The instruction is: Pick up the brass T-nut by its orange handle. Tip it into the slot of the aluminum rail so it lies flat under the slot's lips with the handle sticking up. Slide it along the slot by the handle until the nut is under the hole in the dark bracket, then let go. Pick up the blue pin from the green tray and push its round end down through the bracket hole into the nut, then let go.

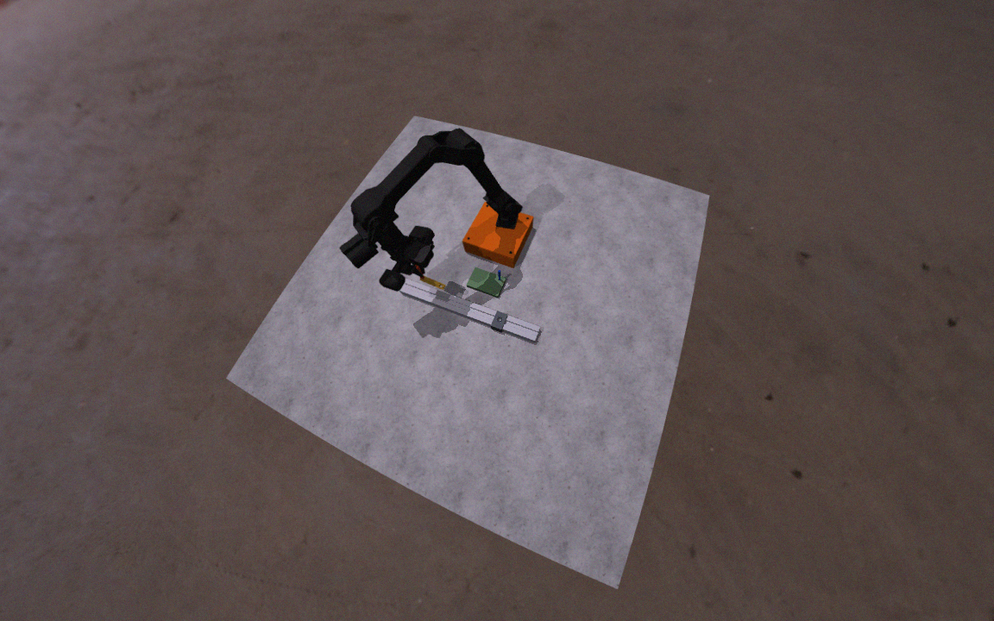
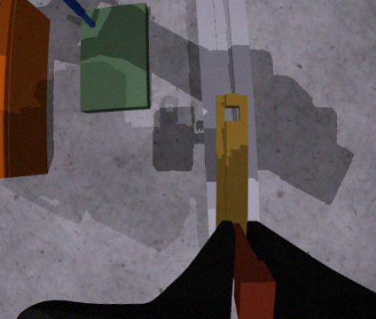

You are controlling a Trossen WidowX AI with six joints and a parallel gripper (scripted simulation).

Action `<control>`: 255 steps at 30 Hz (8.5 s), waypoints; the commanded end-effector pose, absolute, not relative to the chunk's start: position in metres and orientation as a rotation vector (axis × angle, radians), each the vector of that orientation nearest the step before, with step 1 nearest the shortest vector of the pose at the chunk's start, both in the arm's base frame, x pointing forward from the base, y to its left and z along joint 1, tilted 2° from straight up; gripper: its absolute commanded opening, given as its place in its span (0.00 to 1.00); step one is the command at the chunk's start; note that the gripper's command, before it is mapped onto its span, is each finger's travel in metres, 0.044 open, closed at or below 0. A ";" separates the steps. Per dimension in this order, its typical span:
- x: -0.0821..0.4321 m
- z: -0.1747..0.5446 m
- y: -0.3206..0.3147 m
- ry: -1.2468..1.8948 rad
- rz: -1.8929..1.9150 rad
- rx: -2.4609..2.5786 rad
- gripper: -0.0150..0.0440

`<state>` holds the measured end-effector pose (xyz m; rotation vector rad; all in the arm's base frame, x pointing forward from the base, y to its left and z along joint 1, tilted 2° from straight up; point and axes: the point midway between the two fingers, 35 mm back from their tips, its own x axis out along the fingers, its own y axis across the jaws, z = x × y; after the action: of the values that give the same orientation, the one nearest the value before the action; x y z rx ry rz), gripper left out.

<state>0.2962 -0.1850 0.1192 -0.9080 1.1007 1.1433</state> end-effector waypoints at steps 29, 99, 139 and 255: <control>0.304 0.108 -0.230 1.082 1.188 -0.938 0.00; 0.296 0.098 -0.236 0.890 1.029 -1.039 0.00; 0.288 0.094 -0.236 0.790 0.938 -1.110 0.00; 0.261 0.076 -0.226 0.531 0.699 -1.329 0.00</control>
<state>0.2614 -0.2272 0.0832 -1.3349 0.5394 0.6945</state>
